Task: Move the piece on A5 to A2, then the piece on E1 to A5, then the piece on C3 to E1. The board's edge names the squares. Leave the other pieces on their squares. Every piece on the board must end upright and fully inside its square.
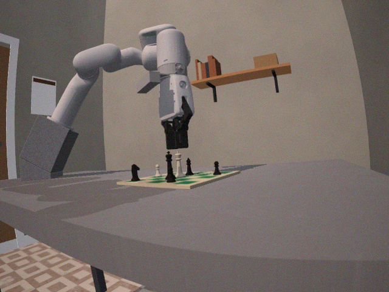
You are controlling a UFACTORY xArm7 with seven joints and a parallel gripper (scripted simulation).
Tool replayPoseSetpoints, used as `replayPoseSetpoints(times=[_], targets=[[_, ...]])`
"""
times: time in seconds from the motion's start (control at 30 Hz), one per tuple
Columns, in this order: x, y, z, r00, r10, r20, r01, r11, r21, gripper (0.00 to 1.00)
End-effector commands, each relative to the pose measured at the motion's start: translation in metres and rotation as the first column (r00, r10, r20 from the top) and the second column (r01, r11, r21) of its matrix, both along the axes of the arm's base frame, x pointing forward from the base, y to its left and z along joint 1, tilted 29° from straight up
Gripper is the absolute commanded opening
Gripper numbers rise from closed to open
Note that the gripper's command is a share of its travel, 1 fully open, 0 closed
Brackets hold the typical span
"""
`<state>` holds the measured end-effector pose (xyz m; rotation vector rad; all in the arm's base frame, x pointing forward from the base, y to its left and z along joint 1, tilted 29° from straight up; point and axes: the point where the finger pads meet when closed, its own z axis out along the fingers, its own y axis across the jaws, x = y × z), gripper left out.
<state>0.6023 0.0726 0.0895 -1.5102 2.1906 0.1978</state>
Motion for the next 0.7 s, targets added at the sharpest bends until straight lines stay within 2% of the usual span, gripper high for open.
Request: replayPoseSetpoints(times=[0.0, 0.67], targets=[[0.0012, -0.0017, 0.0021, 1.000, -0.003, 0.004, 0.003, 1.000, 0.000, 0.43], [0.0028, -0.0025, 0.0023, 1.000, -0.003, 0.004, 0.003, 1.000, 0.000, 0.43]])
